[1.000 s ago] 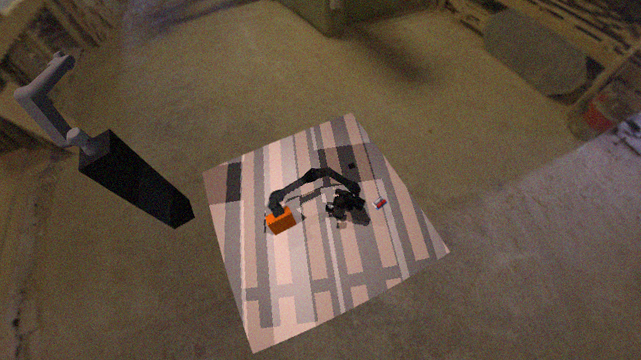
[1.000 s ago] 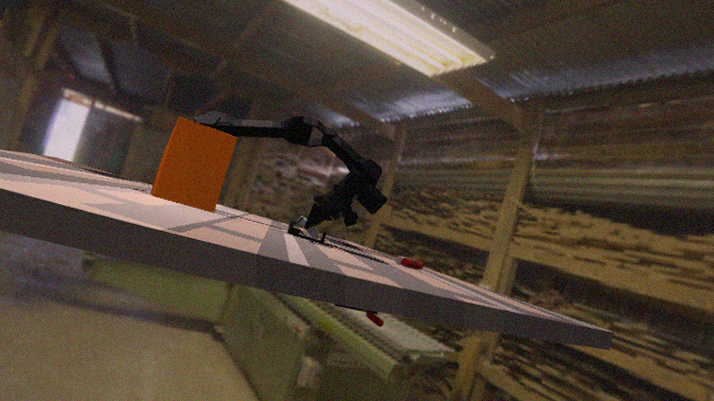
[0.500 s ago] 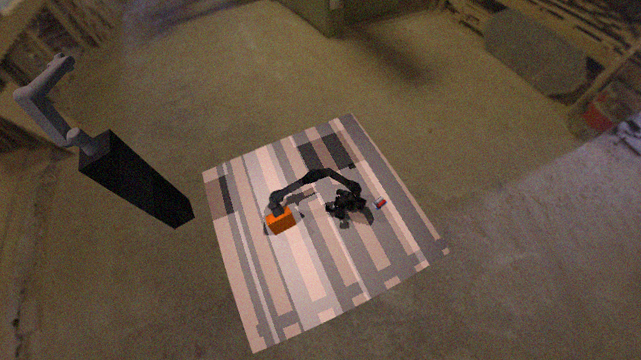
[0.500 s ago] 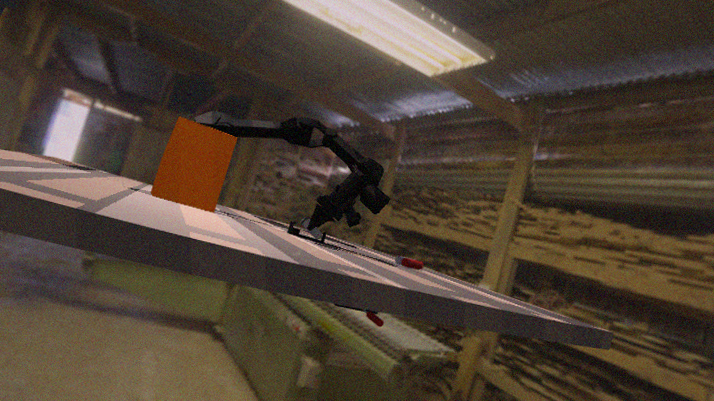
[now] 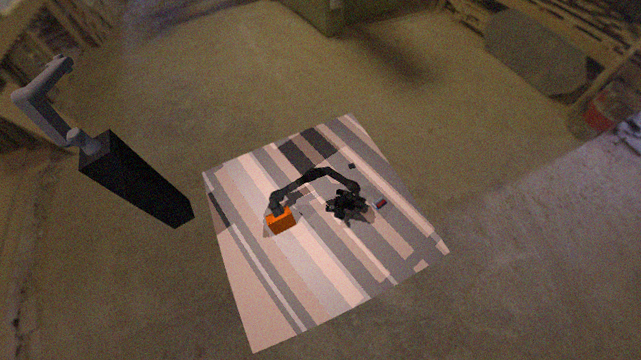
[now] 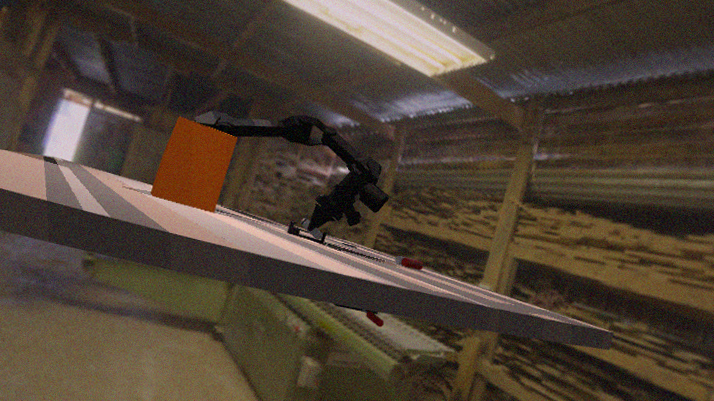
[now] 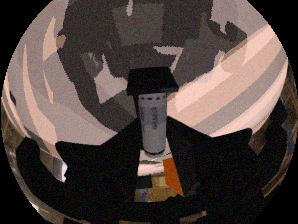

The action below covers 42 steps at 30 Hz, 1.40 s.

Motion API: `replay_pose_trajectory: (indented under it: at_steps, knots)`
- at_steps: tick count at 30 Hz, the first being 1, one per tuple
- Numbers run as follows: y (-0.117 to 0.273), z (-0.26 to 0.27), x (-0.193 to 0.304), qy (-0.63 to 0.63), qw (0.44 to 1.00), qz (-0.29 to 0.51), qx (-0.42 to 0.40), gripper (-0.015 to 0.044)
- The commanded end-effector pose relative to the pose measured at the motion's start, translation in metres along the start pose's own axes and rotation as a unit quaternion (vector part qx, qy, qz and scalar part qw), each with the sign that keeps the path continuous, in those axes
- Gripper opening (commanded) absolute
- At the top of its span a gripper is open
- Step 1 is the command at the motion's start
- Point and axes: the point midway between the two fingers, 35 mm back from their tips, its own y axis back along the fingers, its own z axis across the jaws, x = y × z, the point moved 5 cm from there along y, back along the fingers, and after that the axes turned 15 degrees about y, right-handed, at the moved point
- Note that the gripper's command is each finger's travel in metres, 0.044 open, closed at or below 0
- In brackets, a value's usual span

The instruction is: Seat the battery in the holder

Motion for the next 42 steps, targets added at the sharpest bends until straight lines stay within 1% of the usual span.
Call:
replay_pose_trajectory:
  at_steps: [1, 6, 42]
  knots:
    - [-0.0003, -0.0013, -0.0021, 0.001, 1.000, -0.013, 0.007, 0.0077]
    - [0.0006, -0.0045, -0.0034, 0.017, 1.000, -0.018, 0.019, 0.0077]
    - [-0.0057, -0.0025, 0.0014, 0.010, 0.996, -0.074, 0.044, 0.0077]
